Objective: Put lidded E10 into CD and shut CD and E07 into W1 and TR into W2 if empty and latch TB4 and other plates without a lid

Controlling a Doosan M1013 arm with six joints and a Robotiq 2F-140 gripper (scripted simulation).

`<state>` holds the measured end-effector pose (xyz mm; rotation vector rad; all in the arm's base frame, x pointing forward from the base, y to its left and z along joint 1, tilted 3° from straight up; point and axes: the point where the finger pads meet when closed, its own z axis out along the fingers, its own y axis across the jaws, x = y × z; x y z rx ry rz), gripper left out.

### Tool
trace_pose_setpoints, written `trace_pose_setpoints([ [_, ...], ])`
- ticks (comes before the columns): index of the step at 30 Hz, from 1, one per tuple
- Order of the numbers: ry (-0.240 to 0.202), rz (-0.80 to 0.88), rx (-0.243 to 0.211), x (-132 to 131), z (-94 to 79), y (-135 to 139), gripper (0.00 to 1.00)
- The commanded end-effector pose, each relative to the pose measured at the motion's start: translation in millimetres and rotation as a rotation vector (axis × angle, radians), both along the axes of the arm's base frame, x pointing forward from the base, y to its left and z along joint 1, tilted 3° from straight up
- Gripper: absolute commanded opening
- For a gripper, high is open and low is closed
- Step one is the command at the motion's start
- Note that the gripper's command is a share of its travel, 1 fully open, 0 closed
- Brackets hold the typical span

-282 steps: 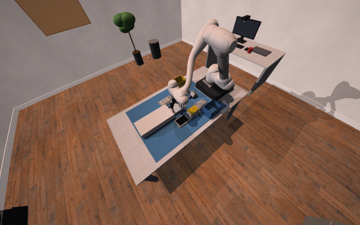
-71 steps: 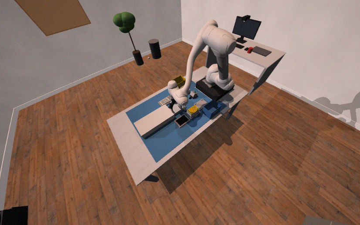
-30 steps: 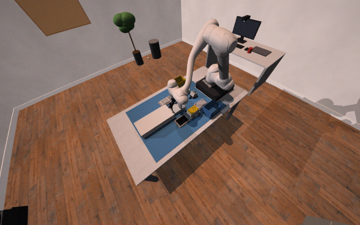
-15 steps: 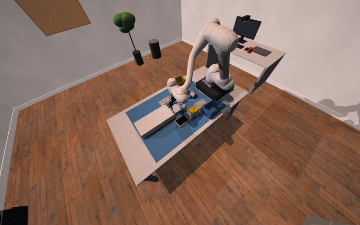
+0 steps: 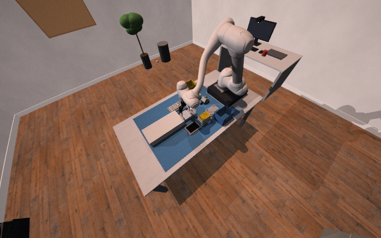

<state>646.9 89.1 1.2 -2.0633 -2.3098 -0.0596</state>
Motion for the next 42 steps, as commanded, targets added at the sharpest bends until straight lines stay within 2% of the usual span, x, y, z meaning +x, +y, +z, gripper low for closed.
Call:
trace_pose_setpoints([
  [1, 0.0, 0.0, 0.0, 0, 4.2, 0, 0.66],
  [42, 0.0, 0.0, 0.0, 0, 53.4, -3, 0.66],
])
